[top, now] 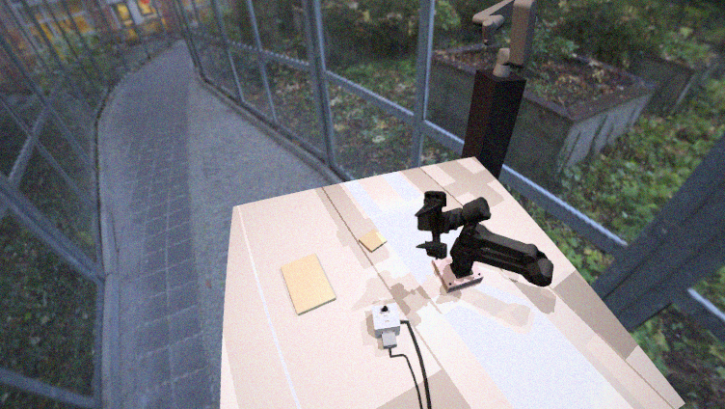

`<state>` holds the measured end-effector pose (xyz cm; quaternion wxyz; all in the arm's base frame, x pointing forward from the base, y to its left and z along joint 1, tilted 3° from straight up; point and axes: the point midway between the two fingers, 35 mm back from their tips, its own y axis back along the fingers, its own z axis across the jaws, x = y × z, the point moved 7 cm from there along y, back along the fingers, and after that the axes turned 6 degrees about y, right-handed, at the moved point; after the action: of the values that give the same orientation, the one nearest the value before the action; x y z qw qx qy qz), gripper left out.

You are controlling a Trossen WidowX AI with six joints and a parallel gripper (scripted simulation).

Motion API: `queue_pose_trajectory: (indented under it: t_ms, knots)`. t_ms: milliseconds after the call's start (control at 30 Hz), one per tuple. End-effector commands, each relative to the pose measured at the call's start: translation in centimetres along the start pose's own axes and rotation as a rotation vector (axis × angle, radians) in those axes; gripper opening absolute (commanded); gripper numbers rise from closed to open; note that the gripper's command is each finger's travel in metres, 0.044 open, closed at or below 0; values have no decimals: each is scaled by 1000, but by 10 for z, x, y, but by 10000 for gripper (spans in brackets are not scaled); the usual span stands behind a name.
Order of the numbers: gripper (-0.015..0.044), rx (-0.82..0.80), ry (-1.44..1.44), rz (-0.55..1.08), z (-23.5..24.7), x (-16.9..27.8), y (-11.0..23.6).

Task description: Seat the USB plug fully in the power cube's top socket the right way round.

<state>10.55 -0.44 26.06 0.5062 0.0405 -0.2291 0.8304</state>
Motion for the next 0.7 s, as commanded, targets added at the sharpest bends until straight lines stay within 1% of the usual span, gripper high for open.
queue_pose_trajectory:
  t_ms: [0, 33, 167, 333, 500, 667]
  knots:
    - [426, 0, -8, -3, 1, -1, -1]
    - [440, 0, -30, -11, 4, -2, -4]
    - [440, 32, -190, -93, 23, -18, -28]
    - [440, 162, -358, -226, 29, -40, -66]
    - [440, 386, -469, -377, 16, -56, -104]
    - [440, 686, -489, -515, -13, -61, -139]
